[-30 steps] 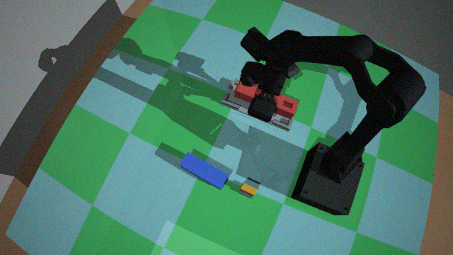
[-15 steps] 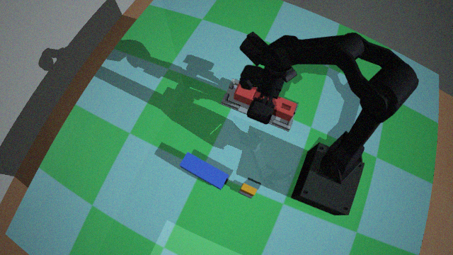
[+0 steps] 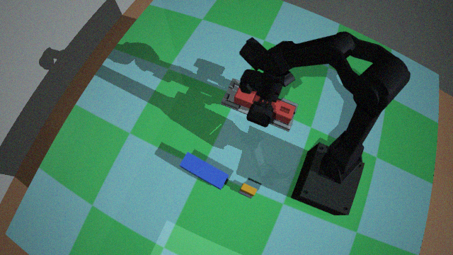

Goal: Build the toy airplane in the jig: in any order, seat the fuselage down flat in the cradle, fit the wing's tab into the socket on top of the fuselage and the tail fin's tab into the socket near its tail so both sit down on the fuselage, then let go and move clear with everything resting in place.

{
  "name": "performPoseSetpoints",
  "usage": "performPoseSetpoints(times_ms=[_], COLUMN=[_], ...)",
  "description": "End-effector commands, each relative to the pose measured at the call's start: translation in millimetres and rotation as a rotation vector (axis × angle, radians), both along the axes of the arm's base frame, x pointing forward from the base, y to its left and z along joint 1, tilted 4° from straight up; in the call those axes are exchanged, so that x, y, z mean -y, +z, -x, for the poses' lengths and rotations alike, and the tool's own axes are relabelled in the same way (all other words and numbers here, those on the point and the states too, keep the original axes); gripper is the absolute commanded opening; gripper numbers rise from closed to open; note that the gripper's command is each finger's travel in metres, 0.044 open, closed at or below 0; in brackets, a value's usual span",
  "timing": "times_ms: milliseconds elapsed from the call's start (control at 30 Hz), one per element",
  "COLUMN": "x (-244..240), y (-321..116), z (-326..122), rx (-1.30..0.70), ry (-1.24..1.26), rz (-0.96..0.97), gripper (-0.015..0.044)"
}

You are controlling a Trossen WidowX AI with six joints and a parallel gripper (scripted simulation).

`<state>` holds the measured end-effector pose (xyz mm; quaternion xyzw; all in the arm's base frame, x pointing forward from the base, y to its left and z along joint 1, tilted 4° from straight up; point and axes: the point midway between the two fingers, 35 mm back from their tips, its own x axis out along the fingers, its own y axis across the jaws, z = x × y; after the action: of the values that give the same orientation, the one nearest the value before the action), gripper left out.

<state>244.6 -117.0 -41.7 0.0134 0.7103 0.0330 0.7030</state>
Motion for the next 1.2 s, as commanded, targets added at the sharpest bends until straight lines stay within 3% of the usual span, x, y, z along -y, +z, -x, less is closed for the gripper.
performPoseSetpoints(times_ms=[0, 133, 300, 833, 1067, 1167], x=[0.2, 0.2, 0.2, 0.2, 0.2, 3.7], y=[0.7, 0.7, 0.7, 0.7, 0.7, 25.5], z=[-0.4, -0.4, -0.4, -0.4, -0.4, -4.3], rx=[0.001, 0.001, 0.001, 0.001, 0.001, 0.003], ry=[0.000, 0.000, 0.000, 0.000, 0.000, 0.000], rz=[0.001, 0.001, 0.001, 0.001, 0.001, 0.002], gripper=[0.0175, 0.0148, 0.0017, 0.0437, 0.0440, 0.0440])
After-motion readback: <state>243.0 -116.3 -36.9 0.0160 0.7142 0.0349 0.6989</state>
